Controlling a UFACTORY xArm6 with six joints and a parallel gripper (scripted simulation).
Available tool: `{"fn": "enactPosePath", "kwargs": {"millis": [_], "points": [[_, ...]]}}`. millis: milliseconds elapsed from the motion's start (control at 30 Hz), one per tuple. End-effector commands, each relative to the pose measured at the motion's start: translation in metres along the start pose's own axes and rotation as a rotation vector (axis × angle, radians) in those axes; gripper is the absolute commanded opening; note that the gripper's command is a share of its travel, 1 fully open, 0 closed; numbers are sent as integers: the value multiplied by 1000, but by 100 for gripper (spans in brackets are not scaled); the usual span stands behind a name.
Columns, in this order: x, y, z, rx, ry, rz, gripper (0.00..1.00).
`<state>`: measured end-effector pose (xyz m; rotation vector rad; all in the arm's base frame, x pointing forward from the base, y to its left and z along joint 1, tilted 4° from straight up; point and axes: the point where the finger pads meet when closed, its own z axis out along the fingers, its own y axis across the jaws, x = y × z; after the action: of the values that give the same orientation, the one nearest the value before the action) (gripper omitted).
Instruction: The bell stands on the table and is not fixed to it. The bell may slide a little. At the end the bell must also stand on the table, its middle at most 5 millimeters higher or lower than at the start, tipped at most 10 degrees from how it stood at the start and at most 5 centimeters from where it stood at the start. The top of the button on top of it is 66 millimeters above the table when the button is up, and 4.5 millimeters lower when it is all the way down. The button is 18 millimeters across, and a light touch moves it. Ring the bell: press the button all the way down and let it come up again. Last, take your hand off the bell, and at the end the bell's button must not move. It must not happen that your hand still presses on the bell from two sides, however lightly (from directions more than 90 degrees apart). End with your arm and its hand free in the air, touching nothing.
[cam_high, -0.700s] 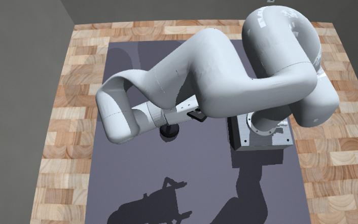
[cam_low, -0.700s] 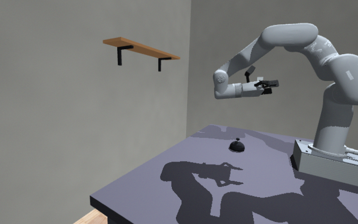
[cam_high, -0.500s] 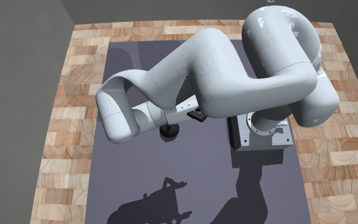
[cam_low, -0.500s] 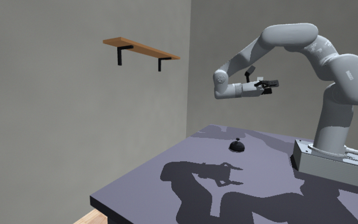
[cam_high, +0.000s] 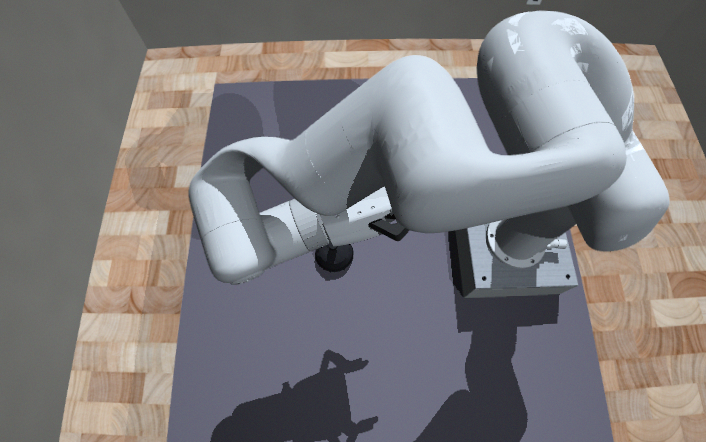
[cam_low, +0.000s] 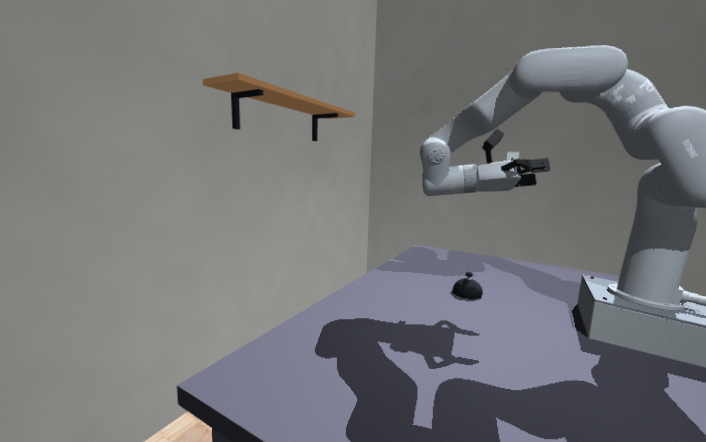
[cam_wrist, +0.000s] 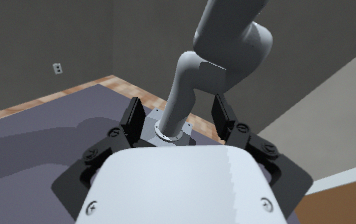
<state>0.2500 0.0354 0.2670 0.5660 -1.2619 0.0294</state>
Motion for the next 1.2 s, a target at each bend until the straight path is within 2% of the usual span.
{"fn": "enactPosePath", "kwargs": {"millis": [0,133,233,300,333,400,467,533,567,600,700,733,800,833,900,967,1000,1033,1100,1133,1167], "points": [[-3,-2,0,9,-22,8,100],[-22,-14,1,41,-104,42,100],[-46,-29,0,76,-218,89,100],[-46,-29,0,76,-219,89,100],[-56,-34,-1,89,-268,110,100],[-56,-34,-1,89,-268,110,100],[-77,-46,-6,111,-378,156,100],[-78,-46,-6,111,-381,157,100],[-89,-52,-10,120,-444,184,100],[-93,-55,-12,123,-471,195,100],[-100,-59,-15,127,-512,213,100],[-111,-65,-21,132,-582,243,100],[-111,-65,-21,132,-582,243,100],[-122,-70,-28,134,-656,275,100],[-128,-74,-32,134,-705,296,100],[-128,-74,-32,134,-705,296,100],[-138,-79,-40,131,-782,329,100],[-141,-81,-43,129,-808,341,100],[-141,-81,-43,129,-809,341,100],[-148,-86,-51,123,-878,371,100],[-149,-86,-52,122,-887,375,100]]}}
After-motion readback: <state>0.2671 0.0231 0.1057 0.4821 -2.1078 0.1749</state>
